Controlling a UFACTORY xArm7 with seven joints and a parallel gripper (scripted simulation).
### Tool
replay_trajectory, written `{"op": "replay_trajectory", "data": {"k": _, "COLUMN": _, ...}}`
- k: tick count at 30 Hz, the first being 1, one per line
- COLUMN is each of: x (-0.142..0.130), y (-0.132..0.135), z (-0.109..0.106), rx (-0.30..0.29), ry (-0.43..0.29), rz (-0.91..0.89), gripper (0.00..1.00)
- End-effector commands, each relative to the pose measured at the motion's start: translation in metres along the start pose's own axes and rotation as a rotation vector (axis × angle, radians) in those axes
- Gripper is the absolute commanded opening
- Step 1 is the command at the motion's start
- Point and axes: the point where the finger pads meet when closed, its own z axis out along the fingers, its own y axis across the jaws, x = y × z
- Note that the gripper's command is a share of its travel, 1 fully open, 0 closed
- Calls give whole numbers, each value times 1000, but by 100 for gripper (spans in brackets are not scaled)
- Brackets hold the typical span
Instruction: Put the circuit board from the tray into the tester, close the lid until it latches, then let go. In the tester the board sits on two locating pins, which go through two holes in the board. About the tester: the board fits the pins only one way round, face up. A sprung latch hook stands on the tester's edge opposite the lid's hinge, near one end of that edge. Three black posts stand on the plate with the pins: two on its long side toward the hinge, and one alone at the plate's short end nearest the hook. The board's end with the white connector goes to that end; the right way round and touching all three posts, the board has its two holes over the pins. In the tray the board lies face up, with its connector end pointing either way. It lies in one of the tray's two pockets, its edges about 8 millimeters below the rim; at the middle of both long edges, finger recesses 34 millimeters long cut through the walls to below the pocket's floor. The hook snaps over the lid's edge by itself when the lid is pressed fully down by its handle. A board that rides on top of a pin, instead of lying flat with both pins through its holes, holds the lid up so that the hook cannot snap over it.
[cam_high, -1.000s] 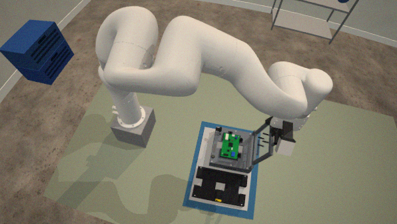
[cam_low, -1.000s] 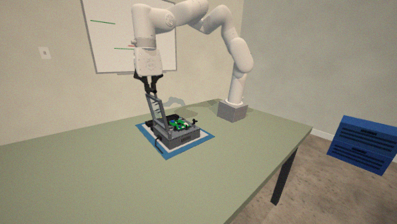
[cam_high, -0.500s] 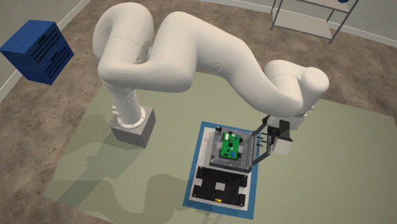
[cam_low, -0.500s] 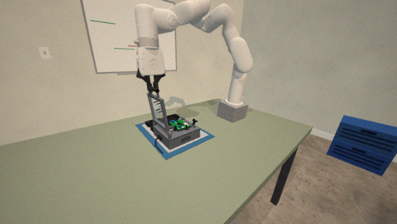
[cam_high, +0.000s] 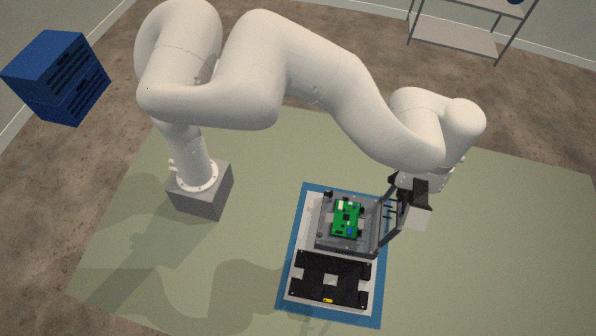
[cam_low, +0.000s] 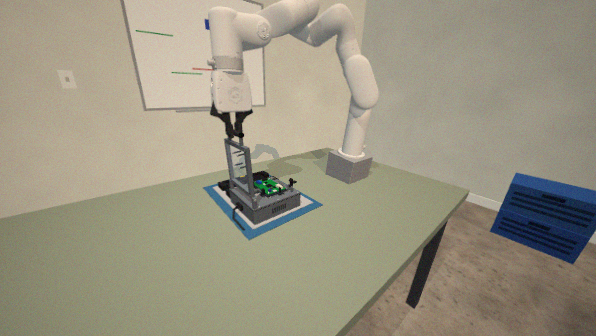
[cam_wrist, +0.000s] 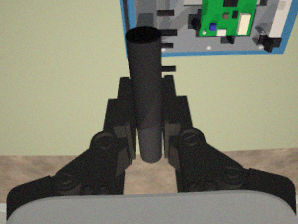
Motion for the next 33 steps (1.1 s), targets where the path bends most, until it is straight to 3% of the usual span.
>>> {"op": "replay_trajectory", "data": {"k": 1, "x": 0, "y": 5, "z": -1, "rx": 2, "ry": 0, "rz": 0, "gripper": 0}}
{"op": "replay_trajectory", "data": {"k": 33, "x": 0, "y": 48, "z": 4, "rx": 2, "ry": 0, "rz": 0, "gripper": 0}}
